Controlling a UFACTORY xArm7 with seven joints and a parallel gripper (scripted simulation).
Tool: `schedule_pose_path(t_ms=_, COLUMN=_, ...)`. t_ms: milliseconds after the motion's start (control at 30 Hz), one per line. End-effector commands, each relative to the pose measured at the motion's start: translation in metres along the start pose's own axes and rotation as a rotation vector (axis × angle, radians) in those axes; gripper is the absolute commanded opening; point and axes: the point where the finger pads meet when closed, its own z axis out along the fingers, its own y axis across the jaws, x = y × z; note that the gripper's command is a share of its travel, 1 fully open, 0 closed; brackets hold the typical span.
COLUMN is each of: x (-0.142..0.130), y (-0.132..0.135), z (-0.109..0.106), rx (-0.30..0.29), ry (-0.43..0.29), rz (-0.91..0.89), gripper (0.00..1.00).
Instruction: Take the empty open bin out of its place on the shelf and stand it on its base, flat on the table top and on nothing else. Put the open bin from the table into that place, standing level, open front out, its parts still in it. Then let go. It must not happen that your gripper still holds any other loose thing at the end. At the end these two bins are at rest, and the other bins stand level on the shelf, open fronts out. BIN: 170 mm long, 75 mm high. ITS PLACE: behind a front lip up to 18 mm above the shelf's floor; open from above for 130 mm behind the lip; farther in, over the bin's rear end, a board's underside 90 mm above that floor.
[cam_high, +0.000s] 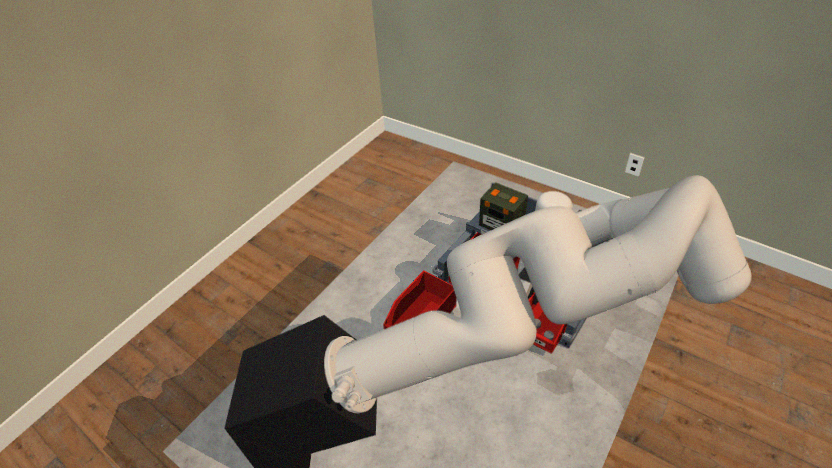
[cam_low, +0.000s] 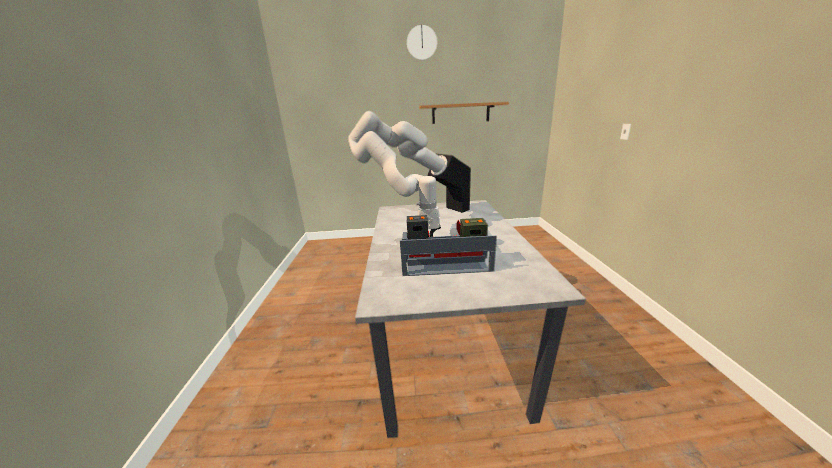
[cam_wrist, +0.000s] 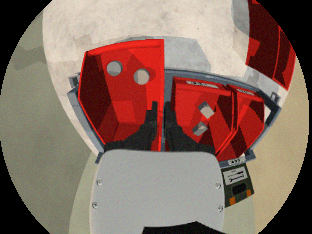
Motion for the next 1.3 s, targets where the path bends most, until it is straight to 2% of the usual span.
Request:
schedule_pose_path(t_ms=0, x=-0.0011, y=0.0007, z=-0.0013, rx=-0.001, ry=-0.003, rz=-0.001, gripper=0.10)
schedule_pose_path(t_ms=1267, x=-0.0009, y=0.0007, z=-0.0048, rx=-0.001, ry=-0.003, rz=-0.001, gripper=0.10)
